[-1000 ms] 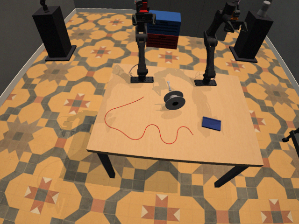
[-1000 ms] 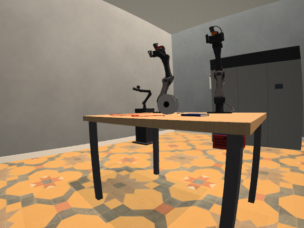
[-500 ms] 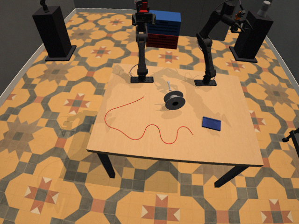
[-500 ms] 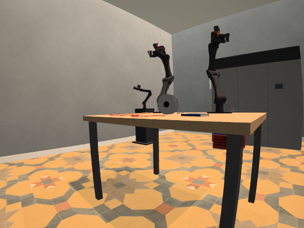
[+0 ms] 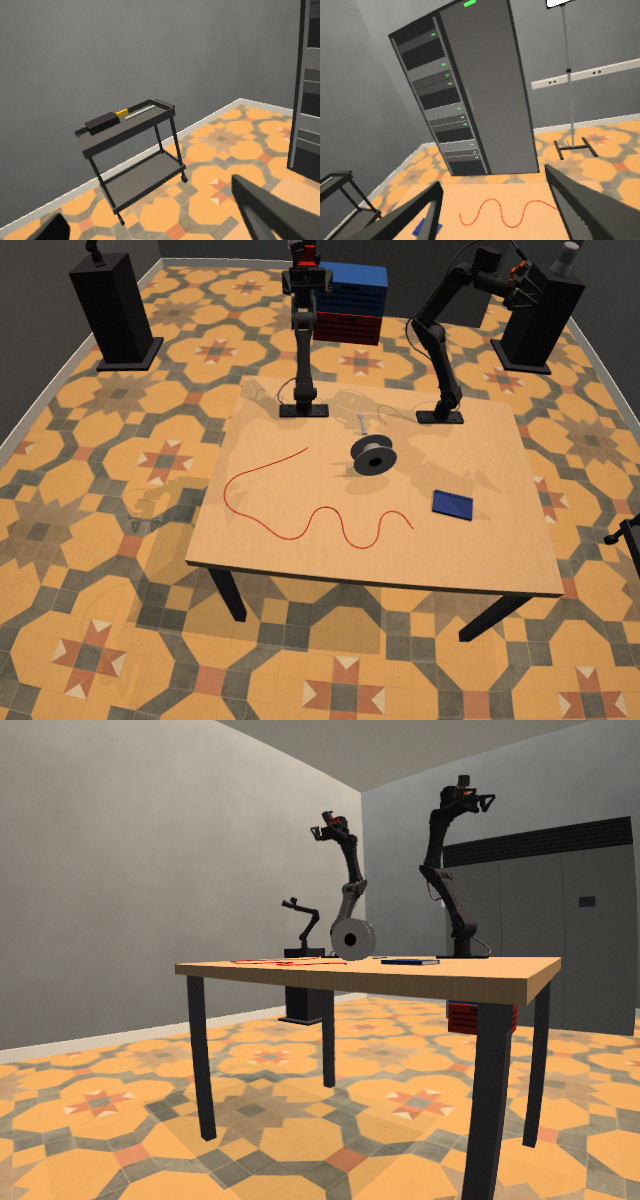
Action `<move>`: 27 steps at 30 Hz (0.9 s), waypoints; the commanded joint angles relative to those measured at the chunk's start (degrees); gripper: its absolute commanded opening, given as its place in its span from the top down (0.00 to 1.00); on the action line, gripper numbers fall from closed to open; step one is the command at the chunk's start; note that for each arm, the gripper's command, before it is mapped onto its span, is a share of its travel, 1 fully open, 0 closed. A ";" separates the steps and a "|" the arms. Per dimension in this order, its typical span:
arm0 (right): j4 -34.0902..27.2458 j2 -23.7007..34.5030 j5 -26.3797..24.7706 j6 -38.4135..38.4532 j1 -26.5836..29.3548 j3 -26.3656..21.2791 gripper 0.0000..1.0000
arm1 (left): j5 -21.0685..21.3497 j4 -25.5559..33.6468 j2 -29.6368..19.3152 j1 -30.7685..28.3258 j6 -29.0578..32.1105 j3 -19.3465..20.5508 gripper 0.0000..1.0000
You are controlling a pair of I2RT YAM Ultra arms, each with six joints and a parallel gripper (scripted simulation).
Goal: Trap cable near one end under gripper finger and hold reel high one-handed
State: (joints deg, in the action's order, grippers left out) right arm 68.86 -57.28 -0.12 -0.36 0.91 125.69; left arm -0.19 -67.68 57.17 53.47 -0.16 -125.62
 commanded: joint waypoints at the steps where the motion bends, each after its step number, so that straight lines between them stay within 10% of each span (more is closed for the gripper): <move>1: 0.40 0.60 0.21 0.77 -0.91 1.71 0.00 | -0.02 -1.57 0.00 4.78 0.56 -1.85 0.00; 27: 0.40 0.59 0.17 0.78 -1.80 1.71 0.00 | 0.20 -1.57 0.08 26.30 0.57 -1.89 0.00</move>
State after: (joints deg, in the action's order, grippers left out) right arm 68.86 -57.28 -0.10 -0.36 0.12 125.69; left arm -0.08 -67.68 57.17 78.48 -0.16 -125.62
